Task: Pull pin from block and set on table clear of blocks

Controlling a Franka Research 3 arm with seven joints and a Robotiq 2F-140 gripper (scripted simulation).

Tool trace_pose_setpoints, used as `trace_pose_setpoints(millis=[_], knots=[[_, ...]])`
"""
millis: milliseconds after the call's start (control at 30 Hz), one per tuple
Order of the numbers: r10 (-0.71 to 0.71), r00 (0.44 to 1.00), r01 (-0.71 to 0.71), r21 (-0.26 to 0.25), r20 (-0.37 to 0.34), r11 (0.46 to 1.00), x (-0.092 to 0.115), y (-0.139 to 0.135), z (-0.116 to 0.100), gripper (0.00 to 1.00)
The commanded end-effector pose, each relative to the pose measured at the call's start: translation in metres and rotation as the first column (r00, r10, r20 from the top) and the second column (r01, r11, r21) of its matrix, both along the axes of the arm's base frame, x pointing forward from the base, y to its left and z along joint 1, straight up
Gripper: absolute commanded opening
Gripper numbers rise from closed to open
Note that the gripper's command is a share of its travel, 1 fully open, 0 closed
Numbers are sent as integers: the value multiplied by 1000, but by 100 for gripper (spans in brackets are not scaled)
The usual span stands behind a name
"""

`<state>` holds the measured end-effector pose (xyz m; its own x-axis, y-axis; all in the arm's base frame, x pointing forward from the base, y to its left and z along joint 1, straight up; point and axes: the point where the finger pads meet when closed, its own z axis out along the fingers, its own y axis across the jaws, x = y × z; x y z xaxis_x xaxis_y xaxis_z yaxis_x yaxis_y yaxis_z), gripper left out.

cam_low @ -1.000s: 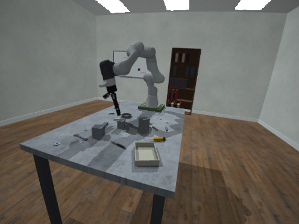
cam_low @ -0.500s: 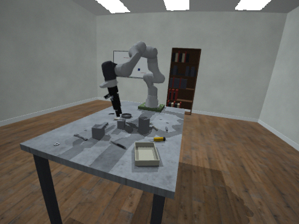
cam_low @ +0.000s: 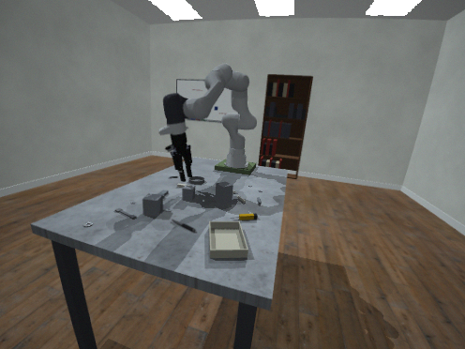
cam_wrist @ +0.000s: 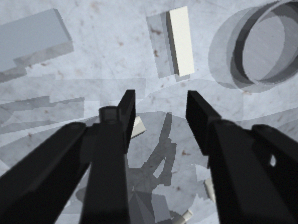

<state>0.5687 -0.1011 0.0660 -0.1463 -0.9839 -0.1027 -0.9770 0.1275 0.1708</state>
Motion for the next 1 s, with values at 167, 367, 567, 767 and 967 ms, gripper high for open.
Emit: trace_pose_setpoints(millis=[167, 367, 567, 767, 967], knots=[[-372, 928, 371, -100, 10, 923, 9, 6, 9, 39], [-502, 864, 503, -124, 38, 855, 14, 11, 19, 39], [-619, 783, 622, -136, 67, 771, 20, 23, 28, 39], [-714, 695, 718, -143, 92, 681, 24, 30, 34, 39], [-803, 584, 811, -142, 119, 568, 28, 39, 42, 39]])
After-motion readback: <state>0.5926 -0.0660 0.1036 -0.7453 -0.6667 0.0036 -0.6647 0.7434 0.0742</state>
